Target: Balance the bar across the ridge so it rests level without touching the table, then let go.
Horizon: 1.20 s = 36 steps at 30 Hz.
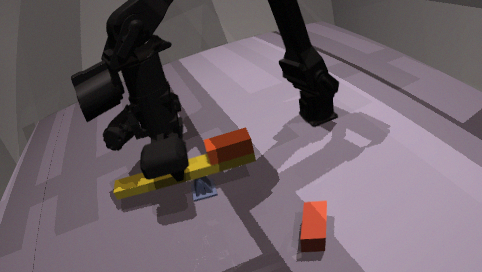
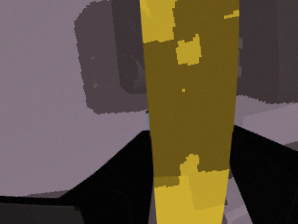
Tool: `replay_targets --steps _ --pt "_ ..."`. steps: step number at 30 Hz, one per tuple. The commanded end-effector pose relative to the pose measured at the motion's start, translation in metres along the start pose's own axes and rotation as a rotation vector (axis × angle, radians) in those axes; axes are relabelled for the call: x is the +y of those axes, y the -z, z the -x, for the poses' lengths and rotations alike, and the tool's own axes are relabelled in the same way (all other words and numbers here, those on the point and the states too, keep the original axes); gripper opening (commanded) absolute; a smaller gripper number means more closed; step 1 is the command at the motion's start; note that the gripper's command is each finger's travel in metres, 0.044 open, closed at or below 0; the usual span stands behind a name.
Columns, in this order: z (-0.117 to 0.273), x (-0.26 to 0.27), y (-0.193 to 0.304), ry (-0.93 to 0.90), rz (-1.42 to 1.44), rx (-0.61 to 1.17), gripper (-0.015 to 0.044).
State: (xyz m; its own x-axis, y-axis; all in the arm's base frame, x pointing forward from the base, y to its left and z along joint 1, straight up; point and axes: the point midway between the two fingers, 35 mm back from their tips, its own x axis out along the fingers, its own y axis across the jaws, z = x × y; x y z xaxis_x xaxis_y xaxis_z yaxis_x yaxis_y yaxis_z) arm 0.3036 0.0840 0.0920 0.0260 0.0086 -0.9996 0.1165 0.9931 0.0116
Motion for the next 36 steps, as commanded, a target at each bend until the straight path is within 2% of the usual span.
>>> replay_targets --steps 1,8,14,15,36 --pt "0.0001 0.0 0.0 0.0 0.0 0.0 0.0" --pt "0.0001 0.0 0.0 0.0 0.0 0.0 0.0" --pt "0.0001 0.0 0.0 0.0 0.0 0.0 0.0157" --pt "0.0001 0.0 0.0 0.0 0.0 0.0 0.0167" --pt "0.0001 0.0 0.0 0.0 0.0 0.0 0.0169"
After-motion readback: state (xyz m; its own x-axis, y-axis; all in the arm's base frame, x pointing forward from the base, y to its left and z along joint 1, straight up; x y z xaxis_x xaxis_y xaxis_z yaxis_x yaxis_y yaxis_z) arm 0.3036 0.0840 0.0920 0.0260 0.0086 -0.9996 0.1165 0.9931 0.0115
